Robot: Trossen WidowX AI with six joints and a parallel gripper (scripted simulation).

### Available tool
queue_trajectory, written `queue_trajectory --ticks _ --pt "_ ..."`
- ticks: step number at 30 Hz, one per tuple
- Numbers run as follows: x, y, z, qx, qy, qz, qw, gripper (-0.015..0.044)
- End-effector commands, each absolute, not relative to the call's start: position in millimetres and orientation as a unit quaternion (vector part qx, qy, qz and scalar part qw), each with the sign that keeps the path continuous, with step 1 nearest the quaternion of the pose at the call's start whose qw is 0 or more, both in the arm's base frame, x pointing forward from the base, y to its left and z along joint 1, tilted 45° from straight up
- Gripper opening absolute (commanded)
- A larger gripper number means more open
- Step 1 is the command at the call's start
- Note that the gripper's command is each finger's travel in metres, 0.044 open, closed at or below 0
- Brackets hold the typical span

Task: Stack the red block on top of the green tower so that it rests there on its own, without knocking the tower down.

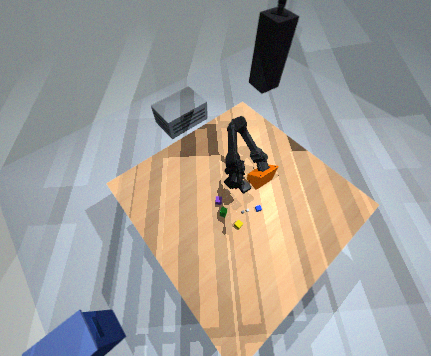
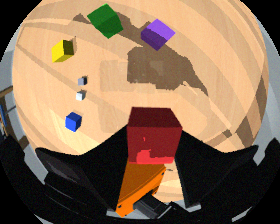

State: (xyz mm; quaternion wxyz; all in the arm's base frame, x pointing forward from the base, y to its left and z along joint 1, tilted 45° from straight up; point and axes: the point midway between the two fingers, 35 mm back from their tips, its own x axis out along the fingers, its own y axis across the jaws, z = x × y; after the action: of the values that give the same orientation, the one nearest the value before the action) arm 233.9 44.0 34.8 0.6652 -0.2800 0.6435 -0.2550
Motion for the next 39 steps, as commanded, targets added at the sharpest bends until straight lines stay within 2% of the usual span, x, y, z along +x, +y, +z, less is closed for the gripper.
queue_trajectory --ticks 1,39 --pt "239.1 48.0 35.1 -0.277 0.644 -0.256 0.666 0.0" --pt "364.1 99.1 -3.2 -0.275 0.641 -0.255 0.669 0.0"
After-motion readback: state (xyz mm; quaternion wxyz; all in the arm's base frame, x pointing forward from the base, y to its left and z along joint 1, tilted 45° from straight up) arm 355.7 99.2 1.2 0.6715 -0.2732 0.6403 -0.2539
